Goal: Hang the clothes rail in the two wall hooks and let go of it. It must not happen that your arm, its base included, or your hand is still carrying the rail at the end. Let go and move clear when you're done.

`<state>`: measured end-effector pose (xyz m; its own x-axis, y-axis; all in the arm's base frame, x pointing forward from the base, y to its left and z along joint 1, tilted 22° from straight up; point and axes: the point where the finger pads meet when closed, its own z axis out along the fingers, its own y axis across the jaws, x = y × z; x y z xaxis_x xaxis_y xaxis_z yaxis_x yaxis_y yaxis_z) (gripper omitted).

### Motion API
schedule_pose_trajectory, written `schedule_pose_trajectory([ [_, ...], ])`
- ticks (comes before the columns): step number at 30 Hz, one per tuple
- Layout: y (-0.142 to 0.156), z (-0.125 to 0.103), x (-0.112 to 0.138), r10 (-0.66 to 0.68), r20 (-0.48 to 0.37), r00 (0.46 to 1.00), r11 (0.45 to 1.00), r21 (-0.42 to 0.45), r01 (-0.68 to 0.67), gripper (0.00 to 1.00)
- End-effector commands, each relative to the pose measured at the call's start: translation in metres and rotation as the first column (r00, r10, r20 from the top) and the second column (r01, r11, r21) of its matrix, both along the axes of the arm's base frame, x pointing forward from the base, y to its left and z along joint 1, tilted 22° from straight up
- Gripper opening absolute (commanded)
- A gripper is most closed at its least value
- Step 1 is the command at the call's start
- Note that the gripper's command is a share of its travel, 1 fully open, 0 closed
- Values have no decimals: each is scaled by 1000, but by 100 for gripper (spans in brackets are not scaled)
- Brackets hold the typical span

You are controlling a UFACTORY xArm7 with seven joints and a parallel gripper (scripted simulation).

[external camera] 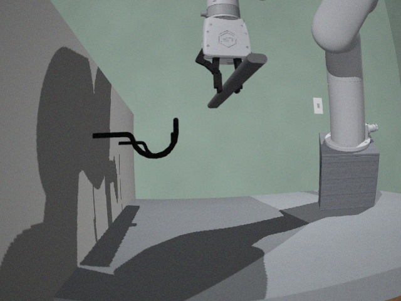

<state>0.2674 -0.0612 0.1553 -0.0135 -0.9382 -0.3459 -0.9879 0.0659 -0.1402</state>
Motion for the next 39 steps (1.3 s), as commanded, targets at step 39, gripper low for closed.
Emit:
schedule_pose_trajectory([
  [39, -5, 9, 56, -2, 3, 1000, 1000, -1, 2, 0],
])
